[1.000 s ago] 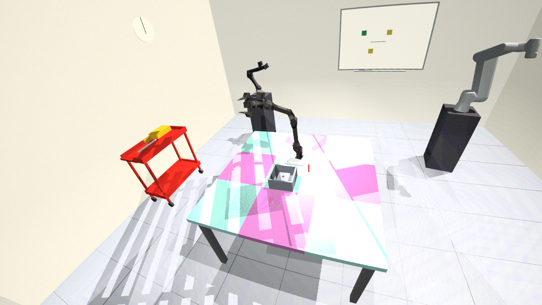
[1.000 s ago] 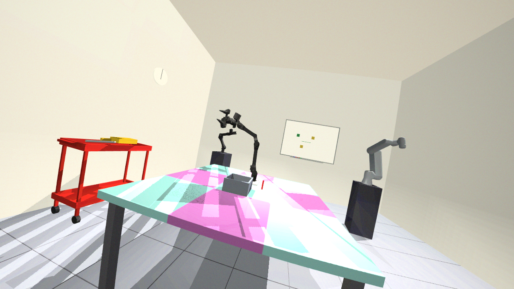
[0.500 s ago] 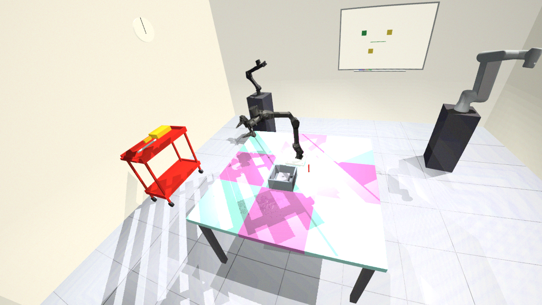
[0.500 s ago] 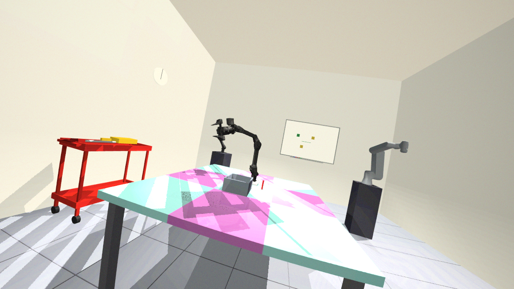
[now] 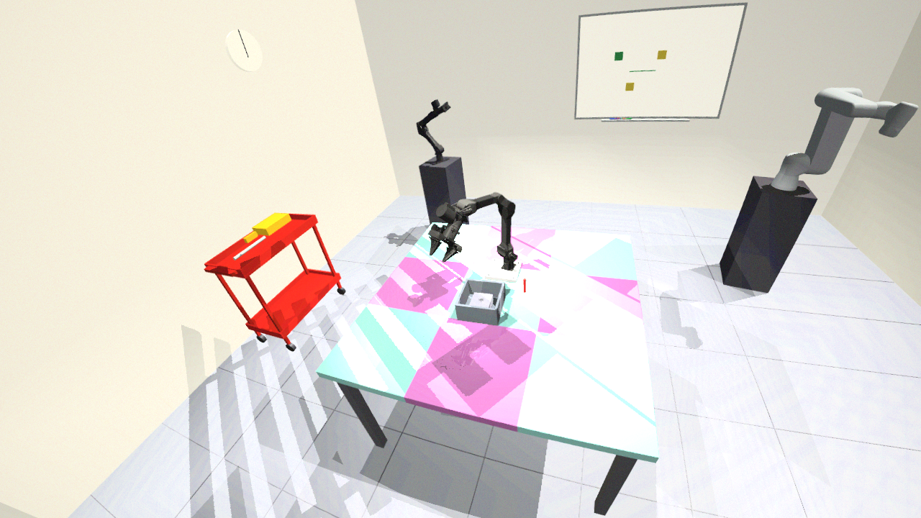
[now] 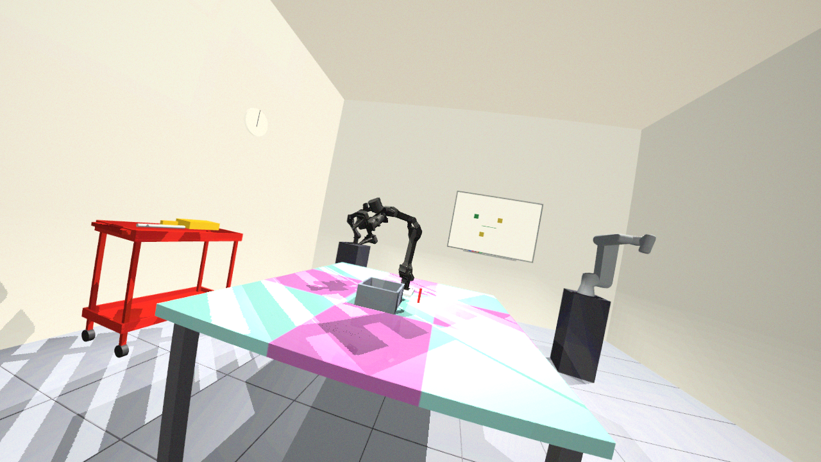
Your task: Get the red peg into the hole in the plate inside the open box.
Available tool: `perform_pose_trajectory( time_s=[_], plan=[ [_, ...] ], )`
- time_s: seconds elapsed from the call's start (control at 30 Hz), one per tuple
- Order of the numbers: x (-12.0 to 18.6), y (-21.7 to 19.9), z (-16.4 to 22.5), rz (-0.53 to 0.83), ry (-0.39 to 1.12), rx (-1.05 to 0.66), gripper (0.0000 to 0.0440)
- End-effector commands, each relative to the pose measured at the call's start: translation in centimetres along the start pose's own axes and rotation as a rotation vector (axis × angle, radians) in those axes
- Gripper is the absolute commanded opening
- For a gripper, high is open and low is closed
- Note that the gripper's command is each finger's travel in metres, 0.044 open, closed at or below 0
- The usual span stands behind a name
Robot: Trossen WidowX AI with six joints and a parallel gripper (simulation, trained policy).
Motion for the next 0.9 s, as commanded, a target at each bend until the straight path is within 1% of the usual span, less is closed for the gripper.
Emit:
perform_pose_trajectory(
  time_s=[0.0, 0.23, 0.47, 0.67, 0.87],
  plan=[
    [0.0, -2.3, 3.1, 0.103, 0.019, 0.11, 0.044],
    [0.5, -6.4, 7.8, 0.271, 0.072, 0.288, 0.044],
    [2.0, -10.9, 11.7, 0.431, 0.13, 0.469, 0.044],
    [3.8, -14.8, 14.1, 0.559, 0.175, 0.61, 0.044],
    [5.4, -18.5, 15.7, 0.674, 0.208, 0.723, 0.044]
  ],
)
Point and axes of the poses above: the point midway between the two fingers, 35 mm back from their tips, its own x axis back along the fingers, its own y axis across the jaws, z = x × y, the point moved 9 cm from there along x, back along the fingers, and after that the axes turned 8 degrees about -x, right-handed, at the moved point
